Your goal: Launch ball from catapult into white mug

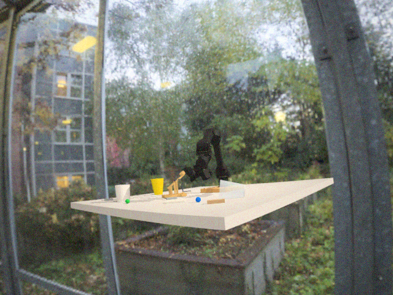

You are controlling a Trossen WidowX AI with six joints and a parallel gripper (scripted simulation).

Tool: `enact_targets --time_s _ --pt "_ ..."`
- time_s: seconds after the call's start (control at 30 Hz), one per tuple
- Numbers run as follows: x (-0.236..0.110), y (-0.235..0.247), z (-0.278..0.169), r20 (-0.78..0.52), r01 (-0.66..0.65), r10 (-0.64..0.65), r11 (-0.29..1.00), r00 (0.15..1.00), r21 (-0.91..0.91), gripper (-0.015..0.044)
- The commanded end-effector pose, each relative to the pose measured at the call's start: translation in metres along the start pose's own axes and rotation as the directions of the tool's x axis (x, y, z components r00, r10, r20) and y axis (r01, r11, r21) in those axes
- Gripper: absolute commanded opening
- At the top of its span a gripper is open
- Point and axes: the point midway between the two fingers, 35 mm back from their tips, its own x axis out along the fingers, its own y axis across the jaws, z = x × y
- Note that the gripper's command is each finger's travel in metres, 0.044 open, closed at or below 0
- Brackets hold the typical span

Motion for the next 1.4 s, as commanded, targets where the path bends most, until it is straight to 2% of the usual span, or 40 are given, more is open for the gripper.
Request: enact_targets --time_s 0.0,0.1,0.13,0.3,0.67,1.0,1.37 --pt "-0.045 -0.004 -0.021 0.011 0.007 -0.007 1.0 1.0 0.012 0.0" --pt "-0.045 -0.004 -0.021 0.011 0.007 -0.007 1.0 1.0 0.012 0.0" --pt "-0.03 -0.004 -0.014 0.006 0.011 -0.011 1.0 1.0 0.008 0.0026" --pt "-0.026 -0.011 -0.018 0.036 0.006 -0.009 0.996 0.999 0.085 0.0157" --pt "-0.011 -0.04 -0.033 0.163 -0.04 -0.028 0.916 0.986 0.4 0.044" --pt "0.001 -0.07 -0.053 0.269 -0.118 -0.086 0.743 0.959 0.659 0.044" --pt "0.015 -0.104 -0.086 0.351 -0.228 -0.189 0.473 0.917 0.851 0.044"
